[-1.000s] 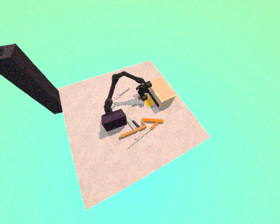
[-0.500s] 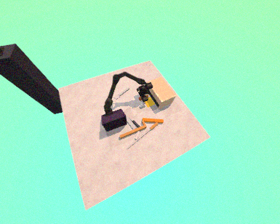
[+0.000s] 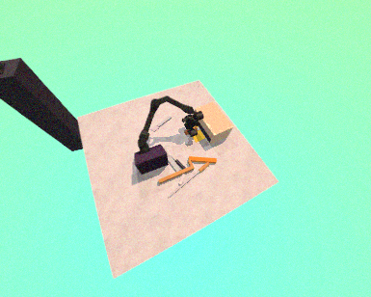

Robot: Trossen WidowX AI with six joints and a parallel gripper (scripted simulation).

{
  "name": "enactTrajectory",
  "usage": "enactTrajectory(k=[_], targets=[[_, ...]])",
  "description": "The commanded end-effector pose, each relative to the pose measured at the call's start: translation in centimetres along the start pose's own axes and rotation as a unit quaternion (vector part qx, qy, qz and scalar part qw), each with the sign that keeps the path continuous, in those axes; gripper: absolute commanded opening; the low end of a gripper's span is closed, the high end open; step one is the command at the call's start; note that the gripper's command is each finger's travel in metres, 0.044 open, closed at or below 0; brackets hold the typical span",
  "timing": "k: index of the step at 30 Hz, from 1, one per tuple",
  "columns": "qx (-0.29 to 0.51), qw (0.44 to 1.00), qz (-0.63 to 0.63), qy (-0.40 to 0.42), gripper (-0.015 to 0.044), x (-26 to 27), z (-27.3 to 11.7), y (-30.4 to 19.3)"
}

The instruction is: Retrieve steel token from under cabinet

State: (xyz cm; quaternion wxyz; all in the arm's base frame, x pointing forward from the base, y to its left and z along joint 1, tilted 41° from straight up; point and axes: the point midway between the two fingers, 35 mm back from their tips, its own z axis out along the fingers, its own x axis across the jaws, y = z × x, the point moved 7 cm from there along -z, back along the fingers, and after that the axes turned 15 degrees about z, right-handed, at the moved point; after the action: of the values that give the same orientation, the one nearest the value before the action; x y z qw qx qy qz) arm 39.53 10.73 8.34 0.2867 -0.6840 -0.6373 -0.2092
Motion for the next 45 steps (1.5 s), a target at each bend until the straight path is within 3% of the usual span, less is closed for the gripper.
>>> enactTrajectory(k=[1, 45], targets=[[-0.001, 1.0, 0.002, -0.002, 0.0, -0.9, 0.1, 0.3], [0.0, 1.0, 0.003, -0.002, 0.0, -1.9, 0.1, -2.4]])
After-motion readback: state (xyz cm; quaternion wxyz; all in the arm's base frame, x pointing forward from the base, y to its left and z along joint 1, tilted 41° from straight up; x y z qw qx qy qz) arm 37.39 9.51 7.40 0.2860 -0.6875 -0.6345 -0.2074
